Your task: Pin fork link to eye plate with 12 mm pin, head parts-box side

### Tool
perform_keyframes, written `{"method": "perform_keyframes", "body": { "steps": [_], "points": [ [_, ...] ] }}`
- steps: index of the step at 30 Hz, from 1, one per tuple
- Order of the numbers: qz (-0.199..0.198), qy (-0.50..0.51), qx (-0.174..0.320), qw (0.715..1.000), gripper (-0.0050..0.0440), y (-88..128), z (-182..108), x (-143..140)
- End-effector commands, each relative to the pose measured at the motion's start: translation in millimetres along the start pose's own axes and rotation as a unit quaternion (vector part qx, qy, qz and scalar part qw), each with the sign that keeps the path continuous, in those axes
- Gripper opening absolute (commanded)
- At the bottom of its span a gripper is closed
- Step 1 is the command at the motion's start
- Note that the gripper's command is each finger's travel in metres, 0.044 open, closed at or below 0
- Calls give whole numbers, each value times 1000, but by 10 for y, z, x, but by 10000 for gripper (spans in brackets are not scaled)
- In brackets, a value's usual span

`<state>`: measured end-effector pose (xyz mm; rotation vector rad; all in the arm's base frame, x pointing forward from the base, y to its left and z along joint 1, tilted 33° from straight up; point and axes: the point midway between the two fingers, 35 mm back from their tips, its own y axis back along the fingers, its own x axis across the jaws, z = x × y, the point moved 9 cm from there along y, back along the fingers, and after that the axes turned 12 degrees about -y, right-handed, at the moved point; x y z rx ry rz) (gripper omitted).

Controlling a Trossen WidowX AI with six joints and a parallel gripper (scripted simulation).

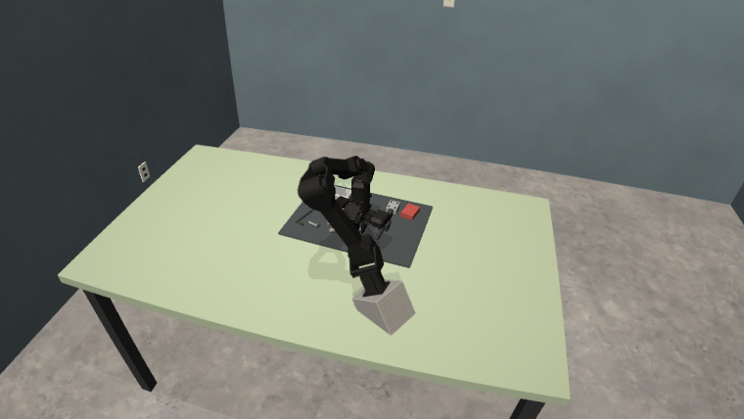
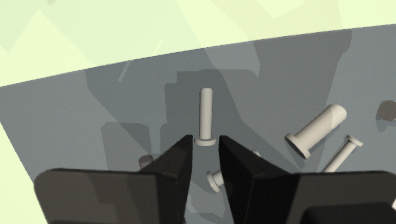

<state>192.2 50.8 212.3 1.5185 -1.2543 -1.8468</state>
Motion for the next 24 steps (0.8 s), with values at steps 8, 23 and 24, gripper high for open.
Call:
{"method": "perform_keyframes", "body": {
  "steps": [8, 23, 24],
  "points": [
    [-11, 0, 14, 1000, 80, 82, -9, -49],
    [-8, -163, 7, 987, 80, 57, -49, -76],
    [-8, -163, 7, 987, 80, 57, -49, -76]
  ]
}}
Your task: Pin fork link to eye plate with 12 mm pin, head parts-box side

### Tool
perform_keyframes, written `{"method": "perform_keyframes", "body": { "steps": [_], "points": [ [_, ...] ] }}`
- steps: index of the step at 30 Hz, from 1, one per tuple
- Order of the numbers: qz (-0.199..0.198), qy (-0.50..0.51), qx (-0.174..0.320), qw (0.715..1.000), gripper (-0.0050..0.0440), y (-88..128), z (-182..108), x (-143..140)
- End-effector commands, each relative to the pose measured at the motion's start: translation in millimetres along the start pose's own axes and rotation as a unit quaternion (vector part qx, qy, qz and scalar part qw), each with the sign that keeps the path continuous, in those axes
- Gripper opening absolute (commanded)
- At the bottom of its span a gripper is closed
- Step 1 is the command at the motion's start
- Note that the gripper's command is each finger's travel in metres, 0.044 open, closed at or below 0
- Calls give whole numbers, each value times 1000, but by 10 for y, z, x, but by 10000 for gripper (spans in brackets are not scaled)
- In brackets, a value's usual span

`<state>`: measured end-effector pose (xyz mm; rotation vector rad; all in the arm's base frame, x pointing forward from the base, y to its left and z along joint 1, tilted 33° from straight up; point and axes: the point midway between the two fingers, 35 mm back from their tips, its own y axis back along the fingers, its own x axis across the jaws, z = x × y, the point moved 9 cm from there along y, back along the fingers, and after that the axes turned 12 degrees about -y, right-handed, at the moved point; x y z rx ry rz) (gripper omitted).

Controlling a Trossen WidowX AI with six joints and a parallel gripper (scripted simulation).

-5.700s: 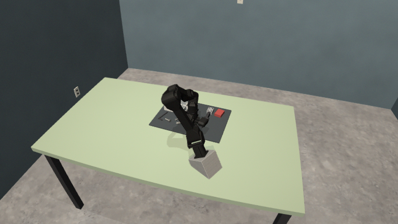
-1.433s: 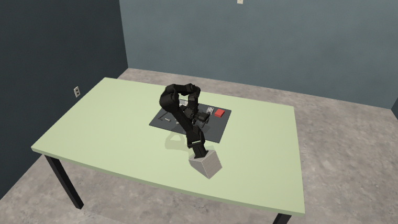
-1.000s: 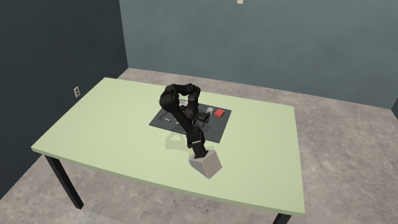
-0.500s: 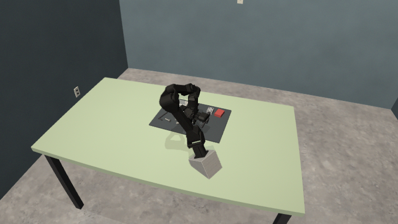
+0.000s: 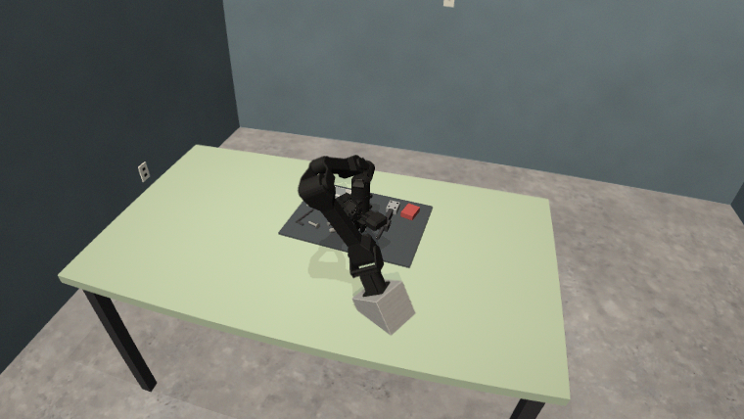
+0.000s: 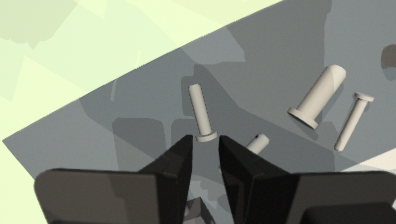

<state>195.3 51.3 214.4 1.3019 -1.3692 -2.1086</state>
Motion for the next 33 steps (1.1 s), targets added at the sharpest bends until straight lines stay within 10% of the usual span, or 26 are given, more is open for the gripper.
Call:
{"method": "perform_keyframes", "body": {
  "steps": [1, 17, 33],
  "points": [
    [-7, -49, 7, 999, 80, 52, -7, -61],
    [-11, -459, 3, 888, 80, 58, -69, -166],
    [-10, -835, -10, 550, 80, 74, -152, -310]
  ]
}}
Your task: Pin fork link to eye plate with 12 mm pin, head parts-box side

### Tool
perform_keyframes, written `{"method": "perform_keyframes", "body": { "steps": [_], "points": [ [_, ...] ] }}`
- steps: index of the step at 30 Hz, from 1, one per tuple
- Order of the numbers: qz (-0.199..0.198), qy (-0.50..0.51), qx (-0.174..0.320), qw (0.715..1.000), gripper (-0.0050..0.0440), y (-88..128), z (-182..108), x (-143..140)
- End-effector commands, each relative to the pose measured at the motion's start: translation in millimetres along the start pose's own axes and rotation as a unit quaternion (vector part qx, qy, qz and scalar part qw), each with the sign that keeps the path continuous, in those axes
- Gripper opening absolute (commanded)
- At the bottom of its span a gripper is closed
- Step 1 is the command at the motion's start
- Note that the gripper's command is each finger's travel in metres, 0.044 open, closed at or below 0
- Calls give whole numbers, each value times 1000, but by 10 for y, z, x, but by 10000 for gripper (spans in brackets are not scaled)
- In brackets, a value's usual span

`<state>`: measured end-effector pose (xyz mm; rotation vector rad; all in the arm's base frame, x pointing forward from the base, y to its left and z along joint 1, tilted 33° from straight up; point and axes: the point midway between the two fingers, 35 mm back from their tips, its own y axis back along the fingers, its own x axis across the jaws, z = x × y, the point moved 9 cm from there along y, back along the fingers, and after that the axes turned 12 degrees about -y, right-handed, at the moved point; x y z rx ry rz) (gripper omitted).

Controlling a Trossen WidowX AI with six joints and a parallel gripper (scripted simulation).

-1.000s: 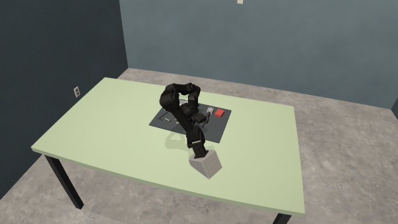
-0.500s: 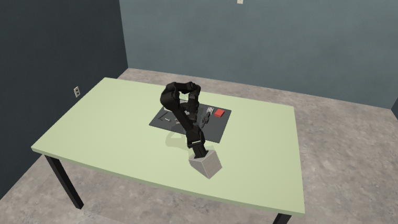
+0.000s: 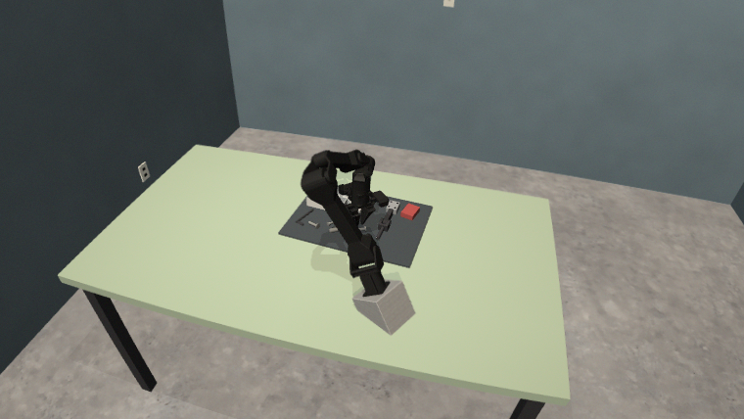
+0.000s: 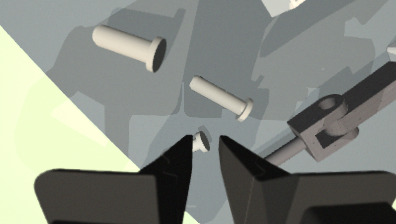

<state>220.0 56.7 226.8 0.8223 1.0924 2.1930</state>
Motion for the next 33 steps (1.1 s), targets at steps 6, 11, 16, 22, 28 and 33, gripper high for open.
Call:
{"method": "perform_keyframes", "body": {
  "steps": [6, 11, 16, 22, 28, 33],
  "points": [
    [-7, -272, -11, 962, 80, 37, 121, 4],
    [-3, -420, -14, 907, 80, 70, 173, 8],
    [0, -556, -16, 831, 80, 52, 200, -7],
    [1, -687, -17, 727, 80, 60, 230, -6],
    [0, -811, -22, 585, 80, 56, 253, 0],
    [-1, -842, -22, 539, 80, 43, 263, -6]
  ]
}}
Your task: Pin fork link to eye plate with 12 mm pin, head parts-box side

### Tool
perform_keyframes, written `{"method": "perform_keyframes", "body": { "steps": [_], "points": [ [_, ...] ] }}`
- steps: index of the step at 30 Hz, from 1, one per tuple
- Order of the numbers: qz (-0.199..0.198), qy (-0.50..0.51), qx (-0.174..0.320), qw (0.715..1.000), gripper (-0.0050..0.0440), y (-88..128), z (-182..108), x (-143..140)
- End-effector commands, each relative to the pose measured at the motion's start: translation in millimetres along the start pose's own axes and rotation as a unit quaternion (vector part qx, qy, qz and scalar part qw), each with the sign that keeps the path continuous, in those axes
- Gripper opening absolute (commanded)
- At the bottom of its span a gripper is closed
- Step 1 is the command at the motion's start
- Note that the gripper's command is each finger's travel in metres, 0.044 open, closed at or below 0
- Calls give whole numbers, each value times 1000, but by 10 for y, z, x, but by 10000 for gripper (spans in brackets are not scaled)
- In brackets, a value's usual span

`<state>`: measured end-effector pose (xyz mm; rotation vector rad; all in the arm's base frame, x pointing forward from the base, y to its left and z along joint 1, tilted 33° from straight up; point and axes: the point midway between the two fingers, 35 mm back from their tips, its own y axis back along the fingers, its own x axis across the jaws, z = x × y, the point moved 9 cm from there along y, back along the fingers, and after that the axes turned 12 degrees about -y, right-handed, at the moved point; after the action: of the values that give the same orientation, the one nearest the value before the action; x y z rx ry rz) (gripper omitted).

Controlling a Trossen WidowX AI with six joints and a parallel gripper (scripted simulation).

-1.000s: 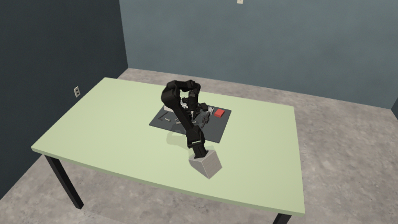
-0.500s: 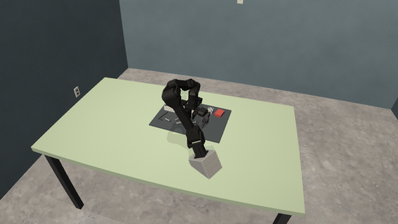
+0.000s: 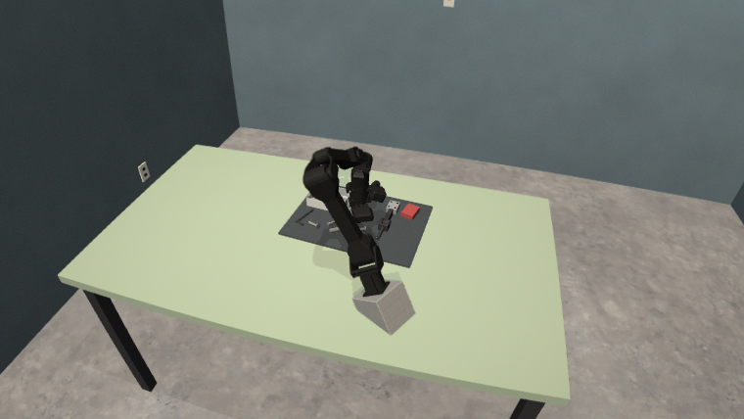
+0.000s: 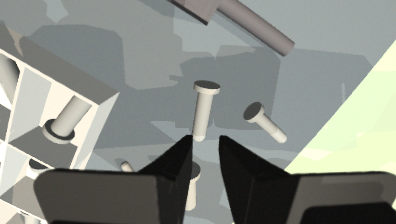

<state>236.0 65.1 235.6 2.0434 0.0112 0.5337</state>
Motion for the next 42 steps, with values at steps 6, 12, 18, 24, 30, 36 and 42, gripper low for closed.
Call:
{"method": "perform_keyframes", "body": {
  "steps": [6, 12, 18, 24, 30, 36, 42],
  "points": [
    [12, -55, -11, 998, 80, 39, -31, 58],
    [13, -58, -10, 998, 80, 41, -30, 58],
    [13, -58, -10, 998, 150, 41, -30, 58],
    [13, -57, -10, 998, 150, 41, -30, 58],
    [13, -57, -10, 998, 150, 41, -30, 58],
    [13, -57, -10, 998, 150, 41, -30, 58],
    [13, -57, -10, 998, 150, 41, -30, 58]
  ]
}}
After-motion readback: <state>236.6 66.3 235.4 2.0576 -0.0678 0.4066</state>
